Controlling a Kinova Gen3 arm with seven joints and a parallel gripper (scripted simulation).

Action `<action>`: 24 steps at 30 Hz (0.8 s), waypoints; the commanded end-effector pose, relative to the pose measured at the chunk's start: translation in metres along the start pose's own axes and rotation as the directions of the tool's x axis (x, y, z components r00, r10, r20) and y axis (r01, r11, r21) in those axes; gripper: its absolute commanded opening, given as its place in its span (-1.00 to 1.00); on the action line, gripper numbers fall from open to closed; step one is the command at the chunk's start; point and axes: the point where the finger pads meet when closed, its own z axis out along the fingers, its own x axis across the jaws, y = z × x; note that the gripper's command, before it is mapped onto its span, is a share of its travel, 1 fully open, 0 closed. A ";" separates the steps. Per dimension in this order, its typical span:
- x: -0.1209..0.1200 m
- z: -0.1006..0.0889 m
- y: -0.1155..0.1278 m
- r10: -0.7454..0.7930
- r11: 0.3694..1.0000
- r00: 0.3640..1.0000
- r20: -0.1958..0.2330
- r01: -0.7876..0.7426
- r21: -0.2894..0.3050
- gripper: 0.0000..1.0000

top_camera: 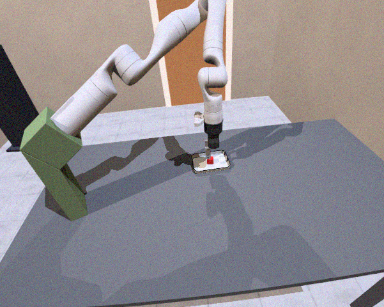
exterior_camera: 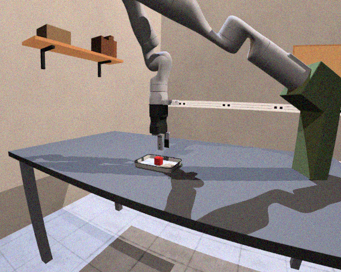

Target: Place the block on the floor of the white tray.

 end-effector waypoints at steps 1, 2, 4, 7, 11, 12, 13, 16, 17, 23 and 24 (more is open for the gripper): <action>-0.021 0.000 -0.008 0.000 1.000 1.000 -0.008 -0.001 -0.008 0.67; -0.025 0.000 -0.010 -0.001 1.000 1.000 -0.007 0.001 -0.007 0.67; -0.034 0.001 -0.014 -0.003 1.000 1.000 -0.007 0.003 -0.004 0.67; -0.039 0.001 -0.017 -0.004 1.000 1.000 -0.007 0.004 -0.004 0.67; -0.059 0.000 -0.024 -0.001 1.000 1.000 -0.007 0.001 -0.006 0.67; -0.064 0.000 -0.026 0.000 1.000 1.000 -0.008 0.000 -0.008 0.67; -0.070 0.001 -0.029 -0.003 1.000 1.000 -0.007 0.003 -0.007 0.67; -0.086 0.002 -0.036 -0.007 1.000 1.000 -0.006 0.007 -0.004 0.67; -0.091 0.002 -0.038 -0.006 1.000 1.000 -0.007 0.006 -0.005 0.67; -0.111 0.001 -0.046 -0.002 1.000 1.000 -0.007 0.002 -0.007 0.67; -0.116 0.002 -0.048 -0.003 1.000 1.000 -0.007 0.003 -0.006 0.67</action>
